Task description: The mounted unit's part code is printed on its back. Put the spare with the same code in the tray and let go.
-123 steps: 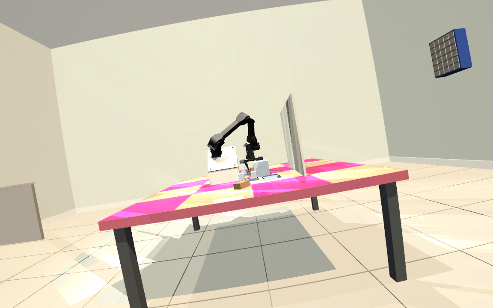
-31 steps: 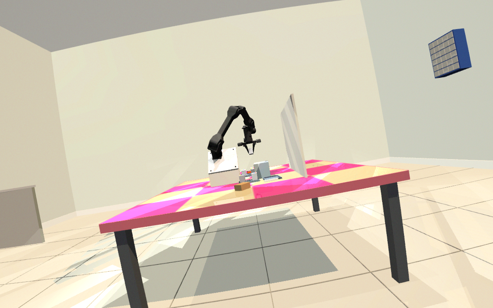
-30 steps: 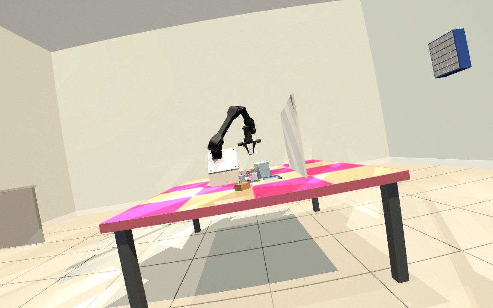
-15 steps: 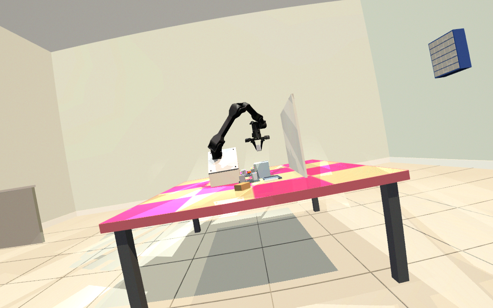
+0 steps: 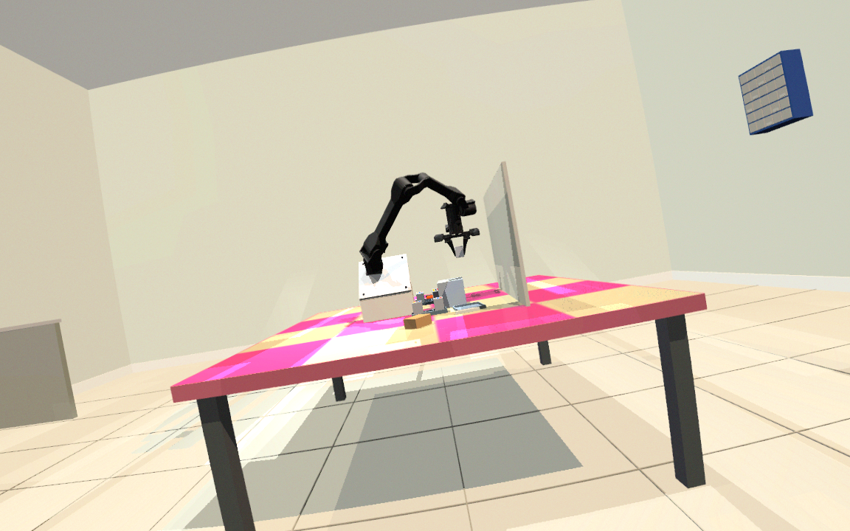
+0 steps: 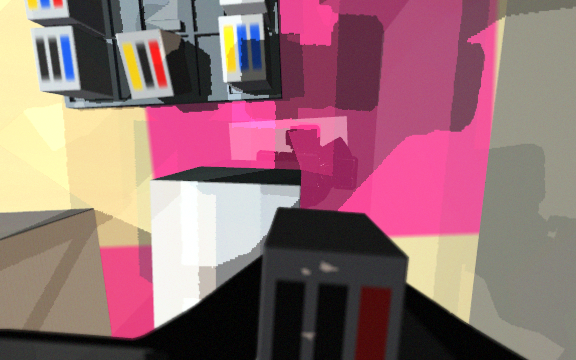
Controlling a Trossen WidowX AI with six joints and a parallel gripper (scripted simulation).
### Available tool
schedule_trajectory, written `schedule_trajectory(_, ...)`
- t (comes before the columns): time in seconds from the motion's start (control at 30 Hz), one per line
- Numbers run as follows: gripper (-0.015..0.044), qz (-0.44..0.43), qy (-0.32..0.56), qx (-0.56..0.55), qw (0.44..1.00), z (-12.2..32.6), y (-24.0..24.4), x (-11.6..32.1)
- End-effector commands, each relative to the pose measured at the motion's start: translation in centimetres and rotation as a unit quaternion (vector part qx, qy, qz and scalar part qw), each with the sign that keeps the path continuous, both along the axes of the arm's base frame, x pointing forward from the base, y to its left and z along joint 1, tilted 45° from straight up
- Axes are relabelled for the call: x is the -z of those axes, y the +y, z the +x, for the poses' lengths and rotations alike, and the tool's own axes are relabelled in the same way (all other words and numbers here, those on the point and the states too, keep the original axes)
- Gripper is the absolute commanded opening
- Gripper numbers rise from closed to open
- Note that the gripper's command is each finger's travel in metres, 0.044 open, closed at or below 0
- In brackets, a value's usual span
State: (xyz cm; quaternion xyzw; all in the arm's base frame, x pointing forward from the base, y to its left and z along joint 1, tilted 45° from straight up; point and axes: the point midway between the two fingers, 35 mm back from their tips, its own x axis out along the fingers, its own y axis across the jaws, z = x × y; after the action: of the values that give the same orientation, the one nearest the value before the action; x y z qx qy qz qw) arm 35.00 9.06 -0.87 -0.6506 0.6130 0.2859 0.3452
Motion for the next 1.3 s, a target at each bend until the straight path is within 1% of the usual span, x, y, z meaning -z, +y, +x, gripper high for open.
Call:
schedule_trajectory(0.0, 0.0, -0.006, 0.003, -0.007, 1.0, 0.5, -2.2, -2.0)
schedule_trajectory(0.4, 0.0, -0.03, 0.003, -0.019, 0.999, 1.3, -10.2, -8.8)
schedule_trajectory(0.8, 0.0, -0.069, 0.013, -0.019, 0.997, -0.8, -18.1, -15.3)
schedule_trajectory(0.97, 0.0, -0.072, 0.014, -0.018, 0.997, -1.0, -18.5, -15.6)
schedule_trajectory(1.27, 0.0, -0.071, 0.014, -0.018, 0.997, -0.8, -19.1, -14.9)
